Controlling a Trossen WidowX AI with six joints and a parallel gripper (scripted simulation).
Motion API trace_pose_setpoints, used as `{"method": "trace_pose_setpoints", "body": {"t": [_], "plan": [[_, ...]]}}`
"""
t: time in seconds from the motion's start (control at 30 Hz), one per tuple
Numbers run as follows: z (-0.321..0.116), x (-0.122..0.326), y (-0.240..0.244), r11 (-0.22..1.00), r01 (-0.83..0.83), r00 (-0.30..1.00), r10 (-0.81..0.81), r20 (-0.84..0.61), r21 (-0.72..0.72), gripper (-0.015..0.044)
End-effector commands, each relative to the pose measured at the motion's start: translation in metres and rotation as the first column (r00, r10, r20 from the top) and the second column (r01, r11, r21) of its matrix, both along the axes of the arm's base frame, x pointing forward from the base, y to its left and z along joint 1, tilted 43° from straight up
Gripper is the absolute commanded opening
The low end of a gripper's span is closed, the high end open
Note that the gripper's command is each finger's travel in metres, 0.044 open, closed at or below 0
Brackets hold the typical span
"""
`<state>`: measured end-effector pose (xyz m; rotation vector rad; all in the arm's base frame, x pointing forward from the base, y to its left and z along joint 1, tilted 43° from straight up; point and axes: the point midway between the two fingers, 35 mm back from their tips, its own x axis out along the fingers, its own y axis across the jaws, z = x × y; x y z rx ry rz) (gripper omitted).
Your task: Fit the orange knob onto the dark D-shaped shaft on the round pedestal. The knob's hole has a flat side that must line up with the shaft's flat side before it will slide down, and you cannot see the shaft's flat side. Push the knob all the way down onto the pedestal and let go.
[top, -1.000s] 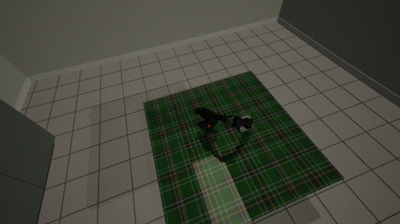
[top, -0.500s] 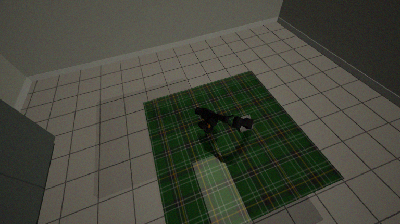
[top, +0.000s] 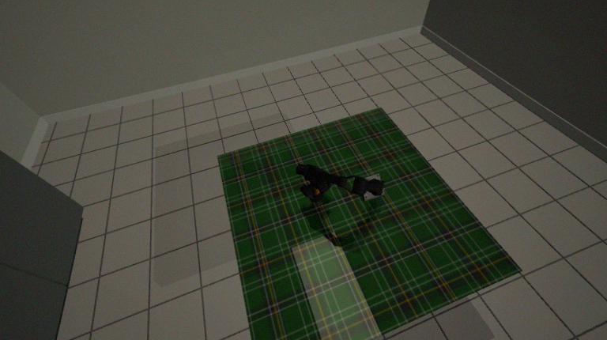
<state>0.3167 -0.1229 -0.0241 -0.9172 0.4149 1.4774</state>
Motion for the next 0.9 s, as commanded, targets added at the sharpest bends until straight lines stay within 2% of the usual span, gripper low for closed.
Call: {"method": "trace_pose_setpoints", "body": {"t": [0.0, 0.47, 0.87], "plan": [[-0.0030, 0.0003, 0.0017, 1.000, 0.008, 1.000, -0.008, 0.000, 0.003, 0.0000], [-0.0065, 0.0005, 0.0048, 1.000, 0.000, 1.000, 0.000, 0.001, 0.000, 0.0000], [-0.0065, 0.0005, 0.0048, 1.000, 0.000, 1.000, 0.000, 0.001, 0.000, 0.0315]]}}
